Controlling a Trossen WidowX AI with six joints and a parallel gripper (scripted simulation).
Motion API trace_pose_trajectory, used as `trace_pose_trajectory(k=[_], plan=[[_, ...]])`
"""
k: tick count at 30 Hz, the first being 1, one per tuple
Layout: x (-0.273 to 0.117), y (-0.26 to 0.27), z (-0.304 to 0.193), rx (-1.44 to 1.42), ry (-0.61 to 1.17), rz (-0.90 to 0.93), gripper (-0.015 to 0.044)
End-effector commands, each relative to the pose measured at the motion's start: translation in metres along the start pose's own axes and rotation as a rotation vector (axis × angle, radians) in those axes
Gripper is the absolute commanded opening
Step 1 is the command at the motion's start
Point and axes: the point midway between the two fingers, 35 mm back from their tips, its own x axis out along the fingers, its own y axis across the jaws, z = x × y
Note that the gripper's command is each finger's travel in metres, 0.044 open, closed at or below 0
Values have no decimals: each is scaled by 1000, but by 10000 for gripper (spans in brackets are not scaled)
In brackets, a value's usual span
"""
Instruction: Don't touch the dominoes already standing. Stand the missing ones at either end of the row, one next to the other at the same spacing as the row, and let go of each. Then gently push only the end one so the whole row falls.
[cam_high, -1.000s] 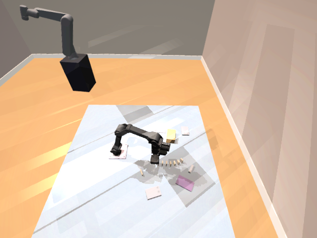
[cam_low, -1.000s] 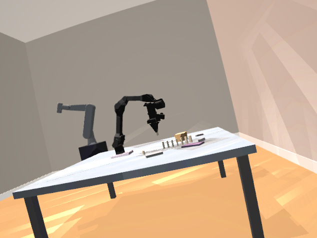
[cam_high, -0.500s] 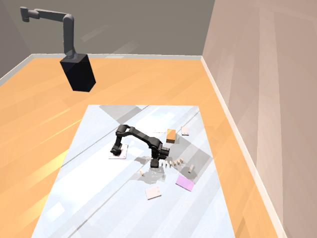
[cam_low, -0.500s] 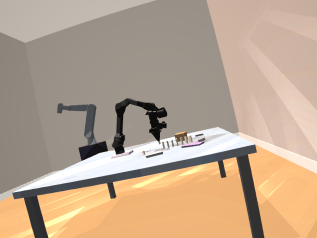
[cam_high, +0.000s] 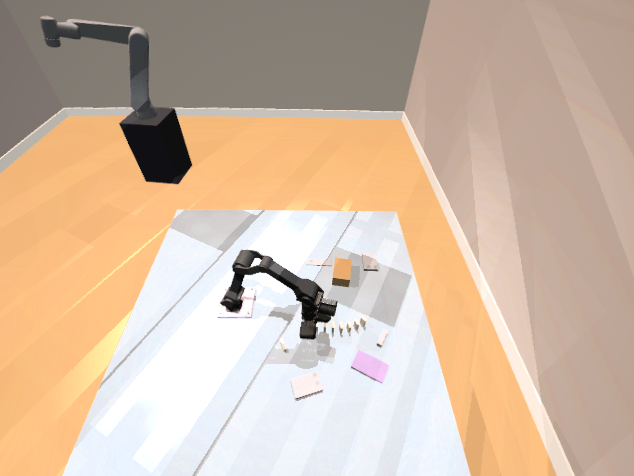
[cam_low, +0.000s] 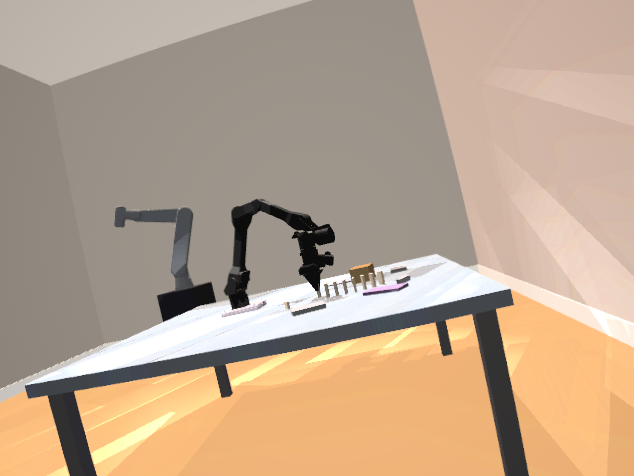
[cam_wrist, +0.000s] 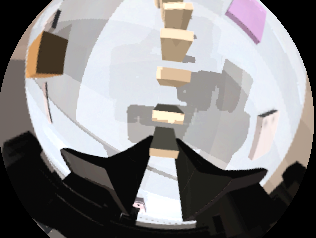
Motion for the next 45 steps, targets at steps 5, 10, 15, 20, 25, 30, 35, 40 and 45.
trace_pose_trajectory(k=[5, 10, 15, 20, 25, 30, 35, 40, 45], plan=[[2, 0, -1, 4, 5, 0, 186], [2, 0, -1, 4, 5, 0, 317], [2, 0, -1, 4, 5, 0, 440], [-16, -1, 3, 3, 4, 0, 440], [-84, -1, 7, 1, 2, 0, 440], [-130, 0, 0, 0, 2, 1, 440], [-129, -2, -1, 18, 2, 1, 440], [-97, -53, -31, 494, 3, -6, 440], [-60, -97, -79, 1027, 5, -13, 440]])
